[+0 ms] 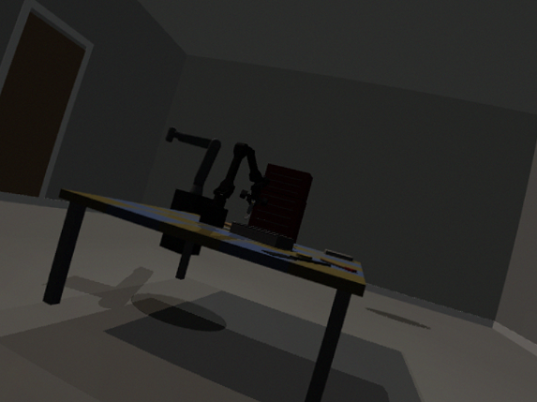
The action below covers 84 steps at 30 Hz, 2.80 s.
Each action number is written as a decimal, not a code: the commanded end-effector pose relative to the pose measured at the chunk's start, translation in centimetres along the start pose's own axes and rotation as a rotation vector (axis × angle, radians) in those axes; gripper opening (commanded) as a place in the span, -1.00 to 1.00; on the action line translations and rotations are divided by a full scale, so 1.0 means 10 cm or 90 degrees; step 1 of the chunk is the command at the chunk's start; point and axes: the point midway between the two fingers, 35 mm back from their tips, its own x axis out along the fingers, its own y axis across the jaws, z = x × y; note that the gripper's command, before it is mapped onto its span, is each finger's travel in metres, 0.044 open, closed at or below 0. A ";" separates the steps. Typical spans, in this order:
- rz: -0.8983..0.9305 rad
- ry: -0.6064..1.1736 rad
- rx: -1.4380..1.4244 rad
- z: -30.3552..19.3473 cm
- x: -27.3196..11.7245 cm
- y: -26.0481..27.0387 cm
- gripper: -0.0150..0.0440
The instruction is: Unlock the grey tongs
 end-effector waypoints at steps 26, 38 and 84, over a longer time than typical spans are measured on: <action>0.016 -0.240 -0.071 -0.04 -0.48 0.18 -1.00; 0.016 -0.240 -0.071 -0.04 -0.48 0.18 -1.00; 0.005 -0.029 -0.005 0.04 -0.04 0.02 -1.00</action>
